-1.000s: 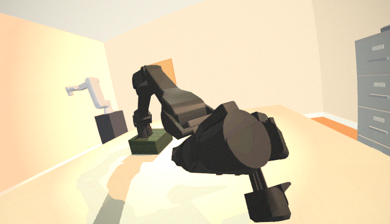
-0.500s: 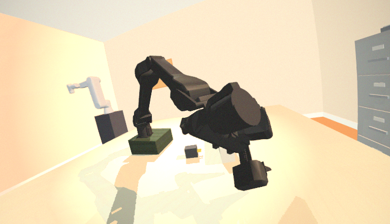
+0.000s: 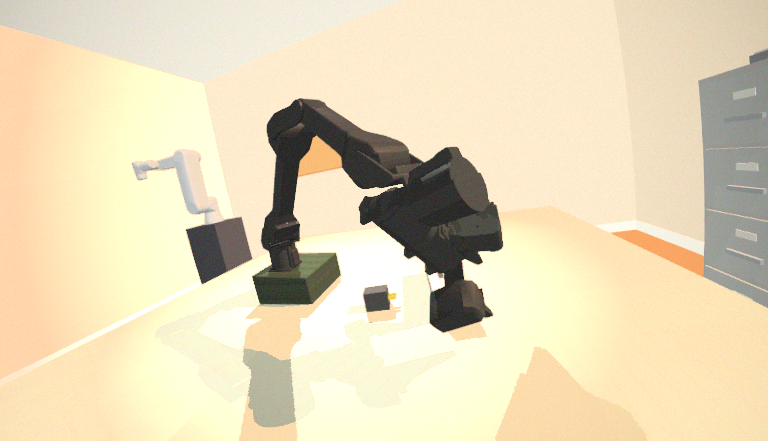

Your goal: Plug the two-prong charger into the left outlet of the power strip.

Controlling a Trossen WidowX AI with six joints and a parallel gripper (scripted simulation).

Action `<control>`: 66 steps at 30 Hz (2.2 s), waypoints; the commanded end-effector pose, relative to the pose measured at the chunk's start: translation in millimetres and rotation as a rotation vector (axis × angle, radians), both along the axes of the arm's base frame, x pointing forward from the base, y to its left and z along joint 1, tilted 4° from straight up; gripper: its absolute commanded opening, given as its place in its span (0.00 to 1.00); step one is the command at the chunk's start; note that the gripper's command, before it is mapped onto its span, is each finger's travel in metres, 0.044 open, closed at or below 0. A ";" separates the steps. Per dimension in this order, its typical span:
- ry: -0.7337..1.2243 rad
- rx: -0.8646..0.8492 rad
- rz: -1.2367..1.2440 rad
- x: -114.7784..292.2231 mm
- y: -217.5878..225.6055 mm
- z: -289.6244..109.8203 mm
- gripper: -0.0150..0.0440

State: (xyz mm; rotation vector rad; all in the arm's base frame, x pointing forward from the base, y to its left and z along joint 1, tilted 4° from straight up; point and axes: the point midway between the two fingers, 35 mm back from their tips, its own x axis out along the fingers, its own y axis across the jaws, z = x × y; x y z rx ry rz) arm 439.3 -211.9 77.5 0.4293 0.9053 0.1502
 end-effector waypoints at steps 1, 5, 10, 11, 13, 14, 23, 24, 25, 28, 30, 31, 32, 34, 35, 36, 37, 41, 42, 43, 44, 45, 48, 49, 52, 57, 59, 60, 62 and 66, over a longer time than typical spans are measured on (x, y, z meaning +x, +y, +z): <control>0.059 -0.035 0.015 -12.1 15.3 -3.0 1.00; 0.111 -0.068 0.028 -23.5 27.5 -5.0 1.00; 0.175 -0.111 0.047 -39.3 42.0 -7.6 1.00; 0.187 -0.119 0.051 -42.6 44.8 -8.1 1.00; 0.213 -0.137 0.059 -49.5 50.2 -9.1 1.00; 0.226 -0.146 0.064 -53.0 52.9 -9.5 1.00; 0.339 -0.231 0.109 -86.5 74.8 -13.8 1.00; 0.352 -0.241 0.114 -90.5 77.0 -14.2 1.00; 0.365 -0.252 0.120 -94.6 79.2 -14.6 1.00; 0.403 -0.283 0.138 -107.2 85.5 -15.9 1.00; 0.429 -0.305 0.151 -115.8 89.4 -16.7 1.00; 0.442 -0.316 0.158 -120.1 91.3 -17.1 1.00; 0.455 -0.327 0.165 -124.5 93.2 -17.4 1.00; 0.480 -0.349 0.178 -133.3 96.7 -18.1 1.00; 0.493 -0.361 0.185 -137.7 98.2 -18.4 1.00; 0.505 -0.372 0.192 -142.1 99.7 -18.7 1.00; 0.518 -0.384 0.200 -146.4 101.2 -19.0 1.00; 0.568 -0.431 0.230 -164.2 106.4 -20.0 1.00; 0.580 -0.443 0.238 -168.7 107.6 -20.1 1.00; 0.592 -0.455 0.245 -173.1 108.7 -20.3 1.00; 0.602 -0.464 0.252 -176.6 109.6 -20.4 1.00; 0.608 -0.470 0.255 -178.3 109.7 -20.4 1.00; 0.610 -0.472 0.257 -178.8 109.7 -20.4 1.00; 0.610 -0.472 0.257 -178.8 109.7 -20.4 1.00; 0.610 -0.472 0.257 -178.6 109.6 -22.8 1.00; 0.610 -0.472 0.257 -177.7 109.3 -32.6 1.00; 0.610 -0.472 0.257 -177.5 109.2 -35.1 1.00; 0.610 -0.472 0.257 -177.4 109.1 -35.4 1.00; 0.610 -0.472 0.257 -177.2 109.1 -36.7 1.00; 0.610 -0.472 0.257 -176.3 108.7 -42.1 1.00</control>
